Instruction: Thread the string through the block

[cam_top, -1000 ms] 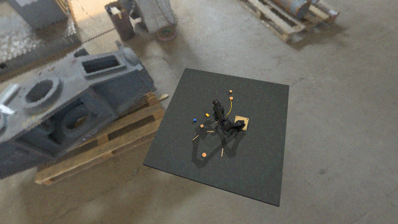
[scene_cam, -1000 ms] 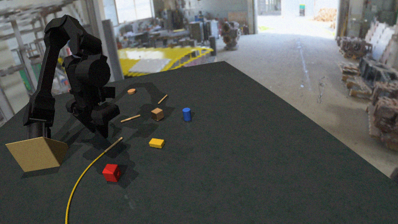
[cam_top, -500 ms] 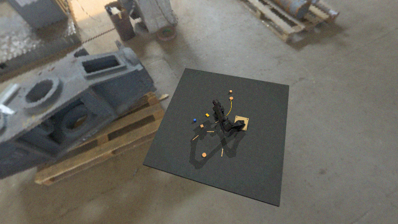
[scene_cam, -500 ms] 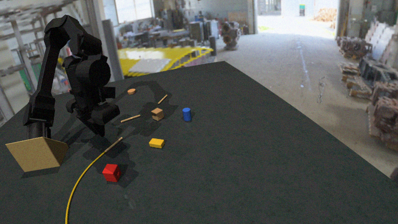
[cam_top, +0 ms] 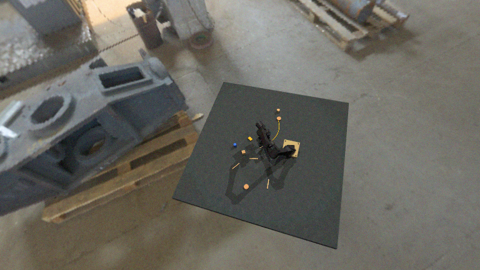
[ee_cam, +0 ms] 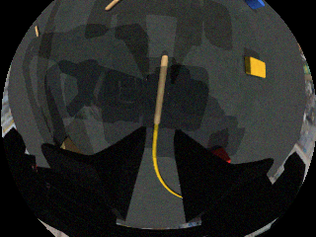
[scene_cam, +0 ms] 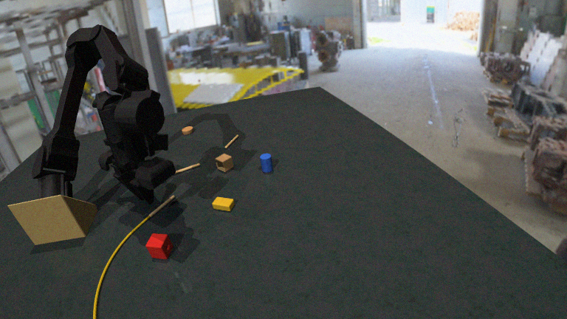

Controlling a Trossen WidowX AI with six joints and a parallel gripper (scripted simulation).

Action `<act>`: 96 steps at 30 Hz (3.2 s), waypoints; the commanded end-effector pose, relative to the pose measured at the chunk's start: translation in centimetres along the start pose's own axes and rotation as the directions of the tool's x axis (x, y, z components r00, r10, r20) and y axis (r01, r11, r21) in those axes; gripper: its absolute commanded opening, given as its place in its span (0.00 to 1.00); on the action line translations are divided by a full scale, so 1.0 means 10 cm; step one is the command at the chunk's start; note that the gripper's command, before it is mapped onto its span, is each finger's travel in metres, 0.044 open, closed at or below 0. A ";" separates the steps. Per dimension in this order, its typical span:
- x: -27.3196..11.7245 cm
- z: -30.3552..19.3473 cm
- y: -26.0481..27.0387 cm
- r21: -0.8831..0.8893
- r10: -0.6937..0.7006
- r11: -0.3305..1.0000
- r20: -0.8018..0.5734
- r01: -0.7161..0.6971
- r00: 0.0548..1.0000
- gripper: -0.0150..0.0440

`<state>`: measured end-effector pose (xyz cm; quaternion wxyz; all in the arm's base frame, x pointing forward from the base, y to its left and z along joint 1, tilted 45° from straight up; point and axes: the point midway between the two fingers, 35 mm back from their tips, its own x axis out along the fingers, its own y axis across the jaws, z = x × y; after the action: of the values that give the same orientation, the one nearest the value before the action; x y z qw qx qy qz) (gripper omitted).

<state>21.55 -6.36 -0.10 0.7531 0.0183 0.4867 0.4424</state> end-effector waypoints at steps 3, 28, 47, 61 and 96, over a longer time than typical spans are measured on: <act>0.09 0.00 0.00 0.006 0.001 1.000 0.005 -0.001 1.000 0.46; 0.36 0.00 0.03 -0.001 0.004 1.000 0.002 -0.004 1.000 0.25; 0.23 0.00 0.01 0.000 0.002 1.000 0.001 -0.002 1.000 0.25; 0.05 0.00 0.00 0.001 0.001 1.000 0.000 -0.001 1.000 0.25; -0.21 -0.03 -0.02 0.131 0.011 0.991 -0.004 -0.010 1.000 0.25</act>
<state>21.13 -7.72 1.25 0.7499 0.0494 0.5018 0.4282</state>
